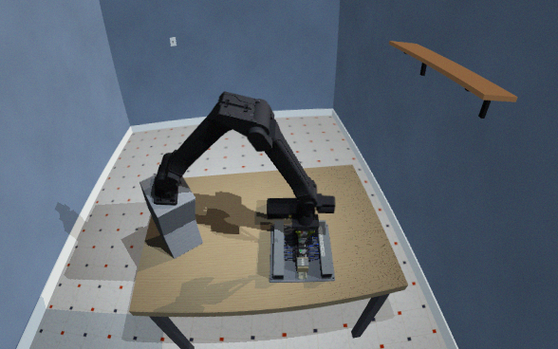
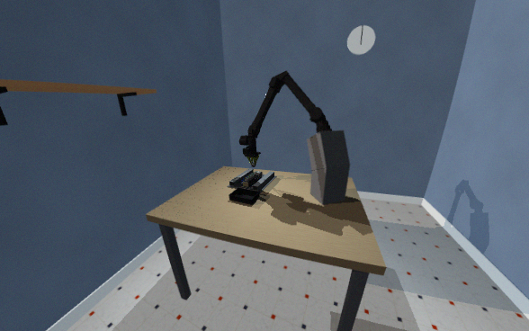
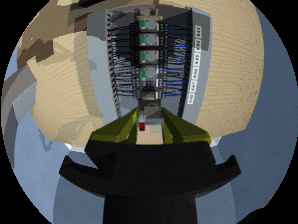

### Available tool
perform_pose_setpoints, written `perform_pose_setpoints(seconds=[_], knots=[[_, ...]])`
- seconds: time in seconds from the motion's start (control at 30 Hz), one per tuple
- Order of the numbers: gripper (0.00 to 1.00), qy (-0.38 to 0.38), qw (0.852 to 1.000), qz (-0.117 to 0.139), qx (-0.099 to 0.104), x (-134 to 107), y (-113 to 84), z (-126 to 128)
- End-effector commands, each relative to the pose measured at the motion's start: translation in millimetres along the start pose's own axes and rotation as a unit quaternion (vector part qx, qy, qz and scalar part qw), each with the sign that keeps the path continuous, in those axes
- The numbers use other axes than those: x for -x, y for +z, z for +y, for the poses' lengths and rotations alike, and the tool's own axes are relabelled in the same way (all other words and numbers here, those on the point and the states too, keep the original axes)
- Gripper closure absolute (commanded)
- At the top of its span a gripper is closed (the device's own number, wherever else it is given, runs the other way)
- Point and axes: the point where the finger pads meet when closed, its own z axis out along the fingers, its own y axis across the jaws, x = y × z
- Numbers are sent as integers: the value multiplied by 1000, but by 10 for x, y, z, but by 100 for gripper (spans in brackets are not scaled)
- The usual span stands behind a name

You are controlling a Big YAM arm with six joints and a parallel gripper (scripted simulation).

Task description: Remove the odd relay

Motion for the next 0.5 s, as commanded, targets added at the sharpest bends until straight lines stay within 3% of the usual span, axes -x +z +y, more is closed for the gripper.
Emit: perform_pose_setpoints(seconds=[0.0, 0.47], knots=[[100, 3, 1000, -1, -15, 39, -99, -123], [100, 0, 1000, -2, -11, 150, -58, -52]])
